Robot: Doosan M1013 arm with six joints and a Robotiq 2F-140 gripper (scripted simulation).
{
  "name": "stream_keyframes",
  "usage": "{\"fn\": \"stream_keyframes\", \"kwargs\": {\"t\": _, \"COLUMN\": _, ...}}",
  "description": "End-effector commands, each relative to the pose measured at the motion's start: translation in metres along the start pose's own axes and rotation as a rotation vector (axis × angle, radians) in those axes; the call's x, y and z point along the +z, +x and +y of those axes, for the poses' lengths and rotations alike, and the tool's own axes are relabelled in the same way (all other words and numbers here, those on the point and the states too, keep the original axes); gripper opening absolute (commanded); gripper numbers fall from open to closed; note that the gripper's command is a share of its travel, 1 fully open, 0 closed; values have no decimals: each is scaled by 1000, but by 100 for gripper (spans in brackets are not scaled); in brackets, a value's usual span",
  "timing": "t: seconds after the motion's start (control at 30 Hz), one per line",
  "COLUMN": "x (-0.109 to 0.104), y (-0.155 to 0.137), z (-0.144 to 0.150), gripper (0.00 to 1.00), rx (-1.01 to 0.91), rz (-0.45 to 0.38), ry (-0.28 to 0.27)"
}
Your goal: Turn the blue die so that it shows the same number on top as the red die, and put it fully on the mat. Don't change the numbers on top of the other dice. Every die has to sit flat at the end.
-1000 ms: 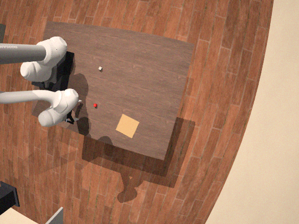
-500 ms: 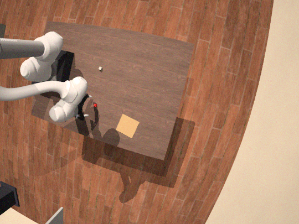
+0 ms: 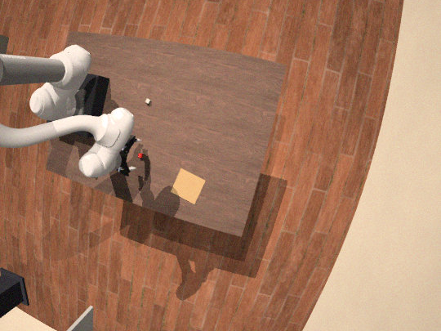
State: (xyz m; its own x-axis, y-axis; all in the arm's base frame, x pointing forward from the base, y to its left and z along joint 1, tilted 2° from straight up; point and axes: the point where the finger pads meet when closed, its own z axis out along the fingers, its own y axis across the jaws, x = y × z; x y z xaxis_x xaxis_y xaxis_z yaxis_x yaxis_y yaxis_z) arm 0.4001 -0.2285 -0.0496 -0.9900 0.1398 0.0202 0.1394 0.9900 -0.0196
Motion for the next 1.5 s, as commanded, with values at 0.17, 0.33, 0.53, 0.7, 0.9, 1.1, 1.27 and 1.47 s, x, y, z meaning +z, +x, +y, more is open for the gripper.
{"fn": "stream_keyframes", "kwargs": {"t": 0.17, "x": 0, "y": -2, "z": 2, "gripper": 100, "rx": 6, "rz": 5, "ry": -3}}
{"fn": "stream_keyframes", "kwargs": {"t": 0.33, "x": 0, "y": -2, "z": 2, "gripper": 100, "rx": 6, "rz": 5, "ry": -3}}
{"fn": "stream_keyframes", "kwargs": {"t": 0.53, "x": 0, "y": -2, "z": 2, "gripper": 100, "rx": 6, "rz": 5, "ry": -3}}
{"fn": "stream_keyframes", "kwargs": {"t": 0.7, "x": 0, "y": -2, "z": 2, "gripper": 100, "rx": 6, "rz": 5, "ry": -3}}
{"fn": "stream_keyframes", "kwargs": {"t": 0.9, "x": 0, "y": -2, "z": 2, "gripper": 100, "rx": 6, "rz": 5, "ry": -3}}
{"fn": "stream_keyframes", "kwargs": {"t": 1.1, "x": 0, "y": -2, "z": 2, "gripper": 100, "rx": 6, "rz": 5, "ry": -3}}
{"fn": "stream_keyframes", "kwargs": {"t": 1.27, "x": 0, "y": -2, "z": 2, "gripper": 100, "rx": 6, "rz": 5, "ry": -3}}
{"fn": "stream_keyframes", "kwargs": {"t": 1.47, "x": 0, "y": -1, "z": 9, "gripper": 100, "rx": 6, "rz": 5, "ry": -3}}
